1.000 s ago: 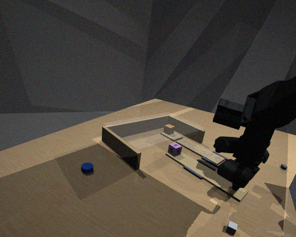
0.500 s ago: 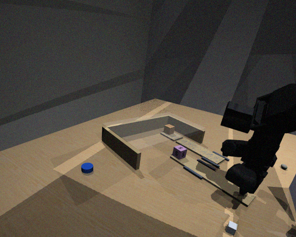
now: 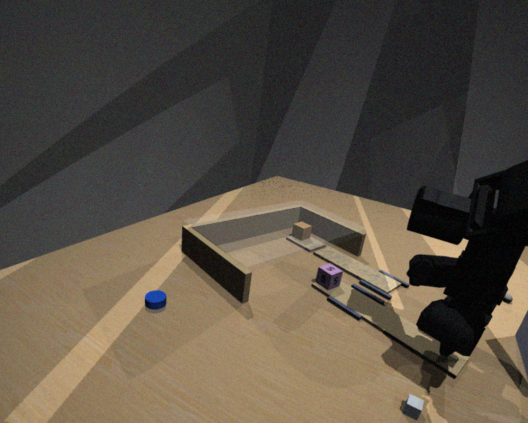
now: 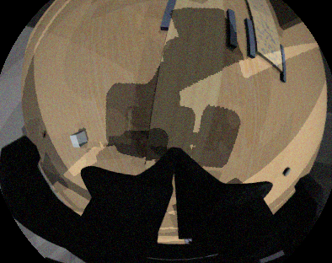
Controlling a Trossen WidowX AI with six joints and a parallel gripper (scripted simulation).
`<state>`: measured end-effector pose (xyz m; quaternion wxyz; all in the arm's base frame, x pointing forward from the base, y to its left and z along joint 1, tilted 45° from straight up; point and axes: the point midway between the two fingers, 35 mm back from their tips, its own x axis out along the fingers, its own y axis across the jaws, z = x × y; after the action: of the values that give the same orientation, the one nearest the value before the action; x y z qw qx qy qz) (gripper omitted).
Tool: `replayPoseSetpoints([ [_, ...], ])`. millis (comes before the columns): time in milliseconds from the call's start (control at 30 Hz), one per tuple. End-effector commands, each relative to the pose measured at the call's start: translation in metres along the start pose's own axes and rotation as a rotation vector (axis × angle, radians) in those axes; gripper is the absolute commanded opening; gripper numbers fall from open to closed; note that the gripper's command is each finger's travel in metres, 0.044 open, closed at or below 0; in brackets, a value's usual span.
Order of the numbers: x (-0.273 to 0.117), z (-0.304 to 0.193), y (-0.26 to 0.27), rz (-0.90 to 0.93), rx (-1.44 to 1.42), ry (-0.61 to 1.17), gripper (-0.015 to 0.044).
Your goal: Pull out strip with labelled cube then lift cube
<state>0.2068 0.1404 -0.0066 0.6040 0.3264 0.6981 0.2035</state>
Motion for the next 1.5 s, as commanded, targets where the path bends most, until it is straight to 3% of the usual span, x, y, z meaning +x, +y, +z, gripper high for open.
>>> replayPoseSetpoints([
  [0,0.005,-0.016,-0.003,-0.004,0.011,0.033,0.0000],
  [1167,0.005,-0.016,-0.003,-0.004,0.011,0.033,0.0000],
  [1367,-0.040,-0.004,0.000,-0.007,0.009,0.030,0.0000],
  [1467,-0.041,-0.004,0.000,-0.007,0.010,0.032,0.0000],
])
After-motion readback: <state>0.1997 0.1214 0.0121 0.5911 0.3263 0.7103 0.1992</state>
